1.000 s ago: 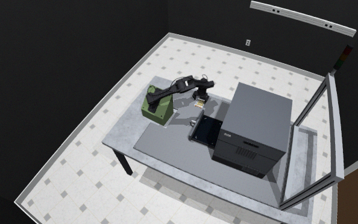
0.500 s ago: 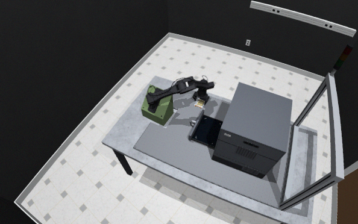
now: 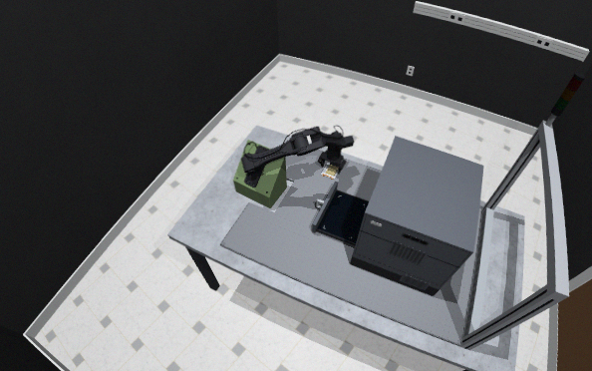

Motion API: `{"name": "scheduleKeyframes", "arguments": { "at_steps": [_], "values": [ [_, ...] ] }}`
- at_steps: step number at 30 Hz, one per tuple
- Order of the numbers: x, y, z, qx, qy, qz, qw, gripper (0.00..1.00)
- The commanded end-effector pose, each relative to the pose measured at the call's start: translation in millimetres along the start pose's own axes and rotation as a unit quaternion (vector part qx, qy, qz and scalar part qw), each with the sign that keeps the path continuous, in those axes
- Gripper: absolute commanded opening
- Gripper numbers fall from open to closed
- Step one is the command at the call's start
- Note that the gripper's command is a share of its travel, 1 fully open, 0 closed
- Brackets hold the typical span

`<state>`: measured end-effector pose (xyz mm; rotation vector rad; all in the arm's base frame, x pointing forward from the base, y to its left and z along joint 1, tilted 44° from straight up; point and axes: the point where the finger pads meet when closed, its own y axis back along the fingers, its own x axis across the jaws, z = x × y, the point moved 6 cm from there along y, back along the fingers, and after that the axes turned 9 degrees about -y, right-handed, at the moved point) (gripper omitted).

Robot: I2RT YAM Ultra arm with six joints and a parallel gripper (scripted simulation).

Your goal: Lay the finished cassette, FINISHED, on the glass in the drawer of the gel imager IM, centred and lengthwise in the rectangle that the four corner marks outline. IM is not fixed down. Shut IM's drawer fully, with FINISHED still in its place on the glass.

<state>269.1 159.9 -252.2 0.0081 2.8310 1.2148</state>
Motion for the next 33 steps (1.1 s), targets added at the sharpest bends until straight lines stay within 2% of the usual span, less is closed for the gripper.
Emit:
{"name": "scheduleKeyframes", "arguments": {
  "at_steps": [1,24,33],
  "values": [
    [4.4,2.9,4.9,-0.006,0.003,-0.005,1.0,1.0],
    [8.1,2.6,2.5,-0.002,0.006,0.0,1.0,1.0],
    [4.5,3.7,5.8,-0.009,0.003,-0.005,1.0,1.0]
  ]
}}
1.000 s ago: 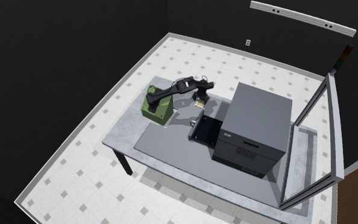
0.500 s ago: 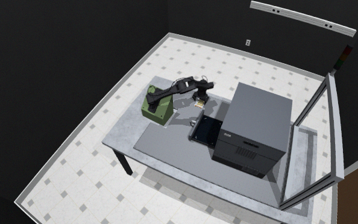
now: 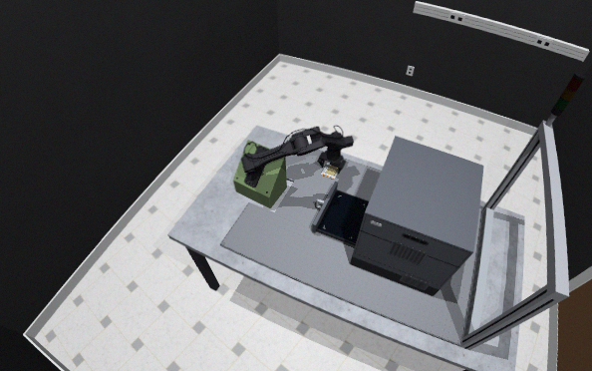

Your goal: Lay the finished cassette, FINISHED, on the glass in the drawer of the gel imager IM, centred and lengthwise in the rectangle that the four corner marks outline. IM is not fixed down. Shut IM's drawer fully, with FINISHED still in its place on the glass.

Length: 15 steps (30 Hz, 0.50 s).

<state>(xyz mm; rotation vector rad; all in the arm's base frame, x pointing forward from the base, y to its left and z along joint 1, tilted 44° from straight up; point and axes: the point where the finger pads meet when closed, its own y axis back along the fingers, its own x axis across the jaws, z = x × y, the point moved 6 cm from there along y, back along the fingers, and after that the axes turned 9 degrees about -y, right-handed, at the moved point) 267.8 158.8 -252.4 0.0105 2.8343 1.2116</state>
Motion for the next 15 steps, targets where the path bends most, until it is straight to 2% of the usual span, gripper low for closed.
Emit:
{"name": "scheduleKeyframes", "arguments": {
  "at_steps": [1,15],
  "values": [
    [3.3,4.1,6.6,-0.01,0.003,-0.006,1.0,1.0],
    [-1.9,-3.4,3.2,-0.008,-0.002,-0.006,1.0,1.0]
  ]
}}
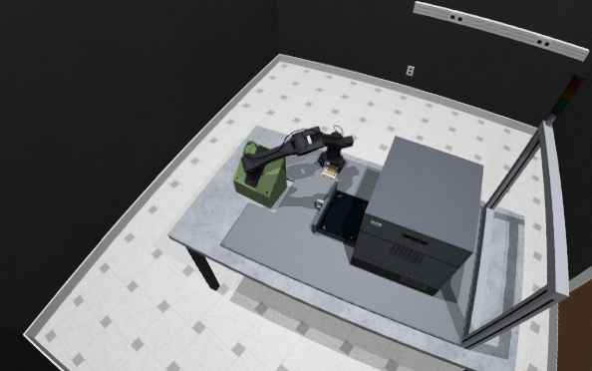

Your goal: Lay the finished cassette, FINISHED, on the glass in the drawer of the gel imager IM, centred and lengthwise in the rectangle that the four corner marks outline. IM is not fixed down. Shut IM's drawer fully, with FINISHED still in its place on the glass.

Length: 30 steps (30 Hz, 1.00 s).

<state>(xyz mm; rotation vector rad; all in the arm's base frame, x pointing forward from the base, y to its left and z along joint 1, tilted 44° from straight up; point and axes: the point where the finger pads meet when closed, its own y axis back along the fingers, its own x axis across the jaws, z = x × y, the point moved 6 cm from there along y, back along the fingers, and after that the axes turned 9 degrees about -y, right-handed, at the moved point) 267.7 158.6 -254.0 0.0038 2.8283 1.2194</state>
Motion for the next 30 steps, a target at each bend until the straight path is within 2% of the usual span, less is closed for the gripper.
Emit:
{"name": "scheduleKeyframes", "arguments": {
  "at_steps": [1,6,7,12,16,19,21,25,30],
  "values": [
    [-2,-2.8,2,-0.004,-0.002,-0.004,1.0,1.0],
    [0,-2.8,3,-0.004,0.001,-0.005,1.0,1.0],
    [-3,1.8,6,-0.007,0.0,-0.007,1.0,1.0],
    [0,-6.8,0,-0.001,0.001,-0.001,1.0,1.0],
    [-3,-5.2,5,-0.007,-0.004,-0.009,1.0,1.0],
    [1,-7.5,1,0.0,0.003,-0.002,1.0,1.0],
    [-4,-6.9,4,-0.007,-0.005,-0.007,1.0,1.0],
    [0,-9.1,1,0.0,0.0,-0.003,1.0,1.0],
    [-4,-9.9,3,-0.006,-0.006,-0.008,1.0,1.0]
  ]
}}
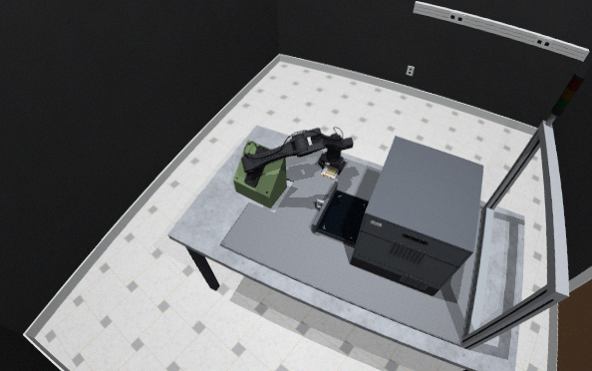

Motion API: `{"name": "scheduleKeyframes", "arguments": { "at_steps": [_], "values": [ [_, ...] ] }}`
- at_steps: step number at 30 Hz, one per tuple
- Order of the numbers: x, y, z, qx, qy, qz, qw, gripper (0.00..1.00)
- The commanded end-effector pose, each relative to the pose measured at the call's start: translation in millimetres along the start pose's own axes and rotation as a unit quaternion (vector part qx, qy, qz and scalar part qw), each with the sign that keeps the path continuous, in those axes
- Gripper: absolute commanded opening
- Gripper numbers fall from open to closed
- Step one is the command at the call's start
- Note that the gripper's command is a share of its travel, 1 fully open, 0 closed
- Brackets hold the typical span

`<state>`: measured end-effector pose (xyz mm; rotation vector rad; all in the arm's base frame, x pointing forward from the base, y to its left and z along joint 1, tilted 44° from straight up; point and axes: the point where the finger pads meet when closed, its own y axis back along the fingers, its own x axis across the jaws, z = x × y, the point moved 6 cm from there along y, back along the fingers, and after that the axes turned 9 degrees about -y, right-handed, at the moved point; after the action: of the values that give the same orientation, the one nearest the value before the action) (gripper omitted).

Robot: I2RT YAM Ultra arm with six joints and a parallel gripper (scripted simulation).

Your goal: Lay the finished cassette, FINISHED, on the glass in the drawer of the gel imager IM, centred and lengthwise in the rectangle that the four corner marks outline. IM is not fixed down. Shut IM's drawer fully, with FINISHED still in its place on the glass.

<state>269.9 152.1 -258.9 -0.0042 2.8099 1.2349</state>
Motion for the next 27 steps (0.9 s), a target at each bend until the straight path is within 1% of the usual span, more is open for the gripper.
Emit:
{"name": "scheduleKeyframes", "arguments": {
  "at_steps": [1,27],
  "values": [
    [0.4,-2.7,3.4,0.004,0.001,-0.002,1.0,1.0],
    [4.3,-3.7,3.8,0.003,0.001,-0.002,1.0,1.0]
  ]
}}
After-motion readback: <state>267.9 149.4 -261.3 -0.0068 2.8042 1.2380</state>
